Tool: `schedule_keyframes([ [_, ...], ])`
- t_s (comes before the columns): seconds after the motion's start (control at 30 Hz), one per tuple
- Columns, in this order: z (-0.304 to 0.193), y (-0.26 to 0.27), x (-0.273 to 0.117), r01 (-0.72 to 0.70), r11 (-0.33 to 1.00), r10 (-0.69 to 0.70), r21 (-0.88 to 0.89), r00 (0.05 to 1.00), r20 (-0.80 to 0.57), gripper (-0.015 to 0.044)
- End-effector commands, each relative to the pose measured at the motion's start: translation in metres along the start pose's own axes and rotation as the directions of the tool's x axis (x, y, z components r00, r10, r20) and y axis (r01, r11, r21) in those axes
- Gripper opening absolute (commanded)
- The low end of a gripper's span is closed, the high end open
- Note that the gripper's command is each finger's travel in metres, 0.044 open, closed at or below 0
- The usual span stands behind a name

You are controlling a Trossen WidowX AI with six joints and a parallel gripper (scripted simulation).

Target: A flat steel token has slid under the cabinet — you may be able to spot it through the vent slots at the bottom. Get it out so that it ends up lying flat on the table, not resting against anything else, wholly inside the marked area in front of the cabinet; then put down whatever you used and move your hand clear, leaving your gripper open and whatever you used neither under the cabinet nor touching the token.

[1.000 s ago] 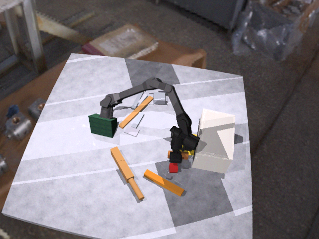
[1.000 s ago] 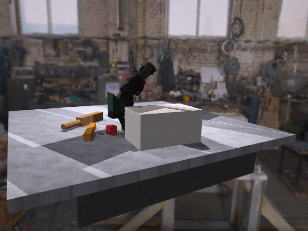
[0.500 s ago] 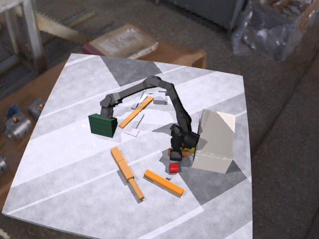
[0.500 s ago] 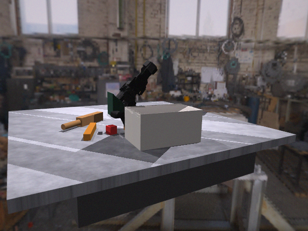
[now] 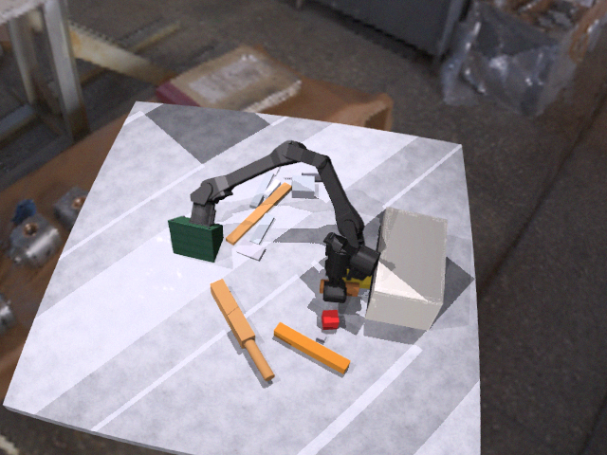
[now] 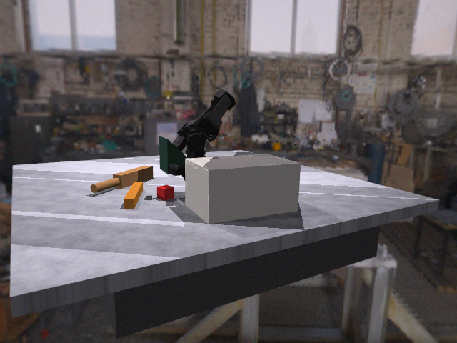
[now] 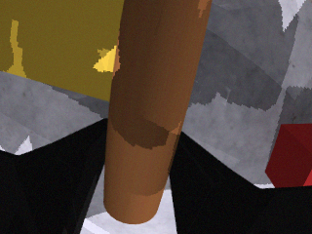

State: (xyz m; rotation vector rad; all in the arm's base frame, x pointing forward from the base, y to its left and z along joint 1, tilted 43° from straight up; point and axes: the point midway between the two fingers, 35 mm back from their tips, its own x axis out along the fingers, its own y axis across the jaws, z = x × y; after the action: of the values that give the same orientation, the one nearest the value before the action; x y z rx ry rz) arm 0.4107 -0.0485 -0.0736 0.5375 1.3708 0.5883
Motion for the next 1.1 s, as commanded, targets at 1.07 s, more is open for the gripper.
schedule_keyframes([
  [1.07,-0.02,0.005,0.002,-0.009,1.0,0.009,-0.006,1.0,0.001,0.0],
])
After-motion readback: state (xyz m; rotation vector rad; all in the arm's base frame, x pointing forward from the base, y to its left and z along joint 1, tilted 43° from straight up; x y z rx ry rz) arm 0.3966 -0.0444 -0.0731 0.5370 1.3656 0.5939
